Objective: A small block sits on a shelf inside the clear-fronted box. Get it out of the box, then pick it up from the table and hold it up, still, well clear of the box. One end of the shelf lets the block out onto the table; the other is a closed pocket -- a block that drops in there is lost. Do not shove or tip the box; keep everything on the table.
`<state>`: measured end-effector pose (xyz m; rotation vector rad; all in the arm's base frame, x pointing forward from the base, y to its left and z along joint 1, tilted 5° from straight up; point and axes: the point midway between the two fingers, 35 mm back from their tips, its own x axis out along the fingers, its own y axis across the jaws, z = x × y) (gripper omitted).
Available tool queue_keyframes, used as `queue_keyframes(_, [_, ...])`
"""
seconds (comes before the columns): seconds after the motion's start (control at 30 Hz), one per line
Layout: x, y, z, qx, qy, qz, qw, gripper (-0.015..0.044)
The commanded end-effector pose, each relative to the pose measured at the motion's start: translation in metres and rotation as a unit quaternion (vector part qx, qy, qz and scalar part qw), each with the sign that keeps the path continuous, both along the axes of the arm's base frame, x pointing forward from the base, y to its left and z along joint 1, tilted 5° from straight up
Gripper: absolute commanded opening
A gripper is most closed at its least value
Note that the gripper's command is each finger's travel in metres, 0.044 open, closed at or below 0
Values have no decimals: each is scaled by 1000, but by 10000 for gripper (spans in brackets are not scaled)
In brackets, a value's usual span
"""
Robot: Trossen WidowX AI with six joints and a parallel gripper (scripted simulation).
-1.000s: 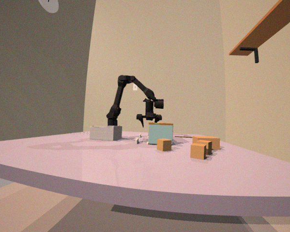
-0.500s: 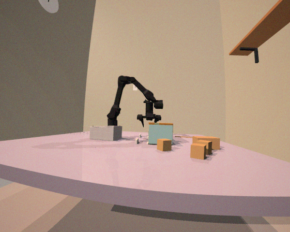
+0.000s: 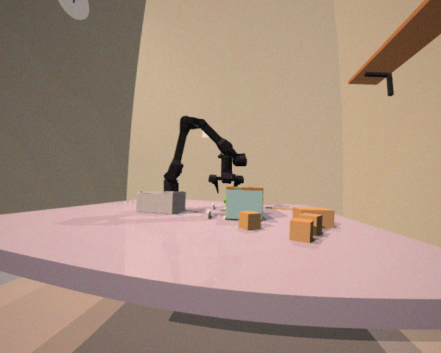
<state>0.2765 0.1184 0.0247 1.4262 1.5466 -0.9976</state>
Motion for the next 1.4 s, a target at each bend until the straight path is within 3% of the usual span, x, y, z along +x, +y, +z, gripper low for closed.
queue_keyframes(0.0, [1,7,2,3,-2,-3,1000,400])
queue_keyframes(0.3, [2,1,61,0,0,1,1000,400])
queue_keyframes(0.5, [3,0,58,-1,0,-1,1000,400])
queue_keyframes(0.53, [3,3,60,-2,-6,8,1000,374])
queue_keyframes(0.63, [2,16,67,-8,-69,122,990,295])
queue_keyframes(0.8, [-4,21,67,-26,-156,340,927,285])
queue_keyframes(0.9, [-7,23,66,-38,-202,473,856,285])
queue_keyframes(1.03, [-12,26,66,-55,-251,642,722,285])
queue_keyframes(1.37, [-23,35,68,-77,-287,916,268,285])
